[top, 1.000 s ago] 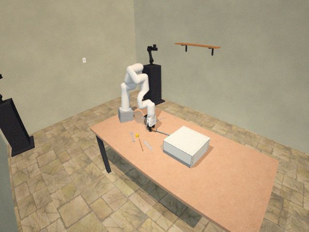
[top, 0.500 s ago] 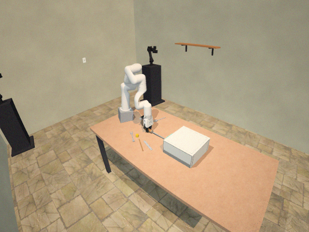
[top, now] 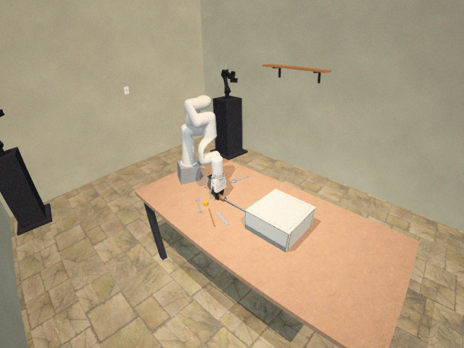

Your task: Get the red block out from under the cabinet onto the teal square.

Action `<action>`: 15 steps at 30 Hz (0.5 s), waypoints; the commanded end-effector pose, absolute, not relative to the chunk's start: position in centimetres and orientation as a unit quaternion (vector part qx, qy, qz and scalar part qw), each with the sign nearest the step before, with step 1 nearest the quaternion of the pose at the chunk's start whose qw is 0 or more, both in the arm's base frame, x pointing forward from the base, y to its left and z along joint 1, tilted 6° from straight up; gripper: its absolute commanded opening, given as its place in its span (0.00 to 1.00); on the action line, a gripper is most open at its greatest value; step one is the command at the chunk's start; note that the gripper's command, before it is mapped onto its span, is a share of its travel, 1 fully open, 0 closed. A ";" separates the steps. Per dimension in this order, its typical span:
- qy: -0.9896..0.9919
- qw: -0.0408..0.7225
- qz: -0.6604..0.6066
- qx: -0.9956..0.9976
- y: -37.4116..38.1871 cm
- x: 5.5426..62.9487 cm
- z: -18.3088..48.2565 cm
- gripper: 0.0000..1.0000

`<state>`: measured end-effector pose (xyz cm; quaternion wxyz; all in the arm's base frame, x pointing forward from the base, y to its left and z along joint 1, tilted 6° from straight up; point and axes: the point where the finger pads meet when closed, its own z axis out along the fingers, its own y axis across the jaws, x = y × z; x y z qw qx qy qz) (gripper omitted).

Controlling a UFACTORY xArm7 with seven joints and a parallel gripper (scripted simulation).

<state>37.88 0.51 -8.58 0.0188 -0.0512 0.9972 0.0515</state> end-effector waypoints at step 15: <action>0.997 0.020 0.052 -0.045 -1.9 37.4 -8.8 0.00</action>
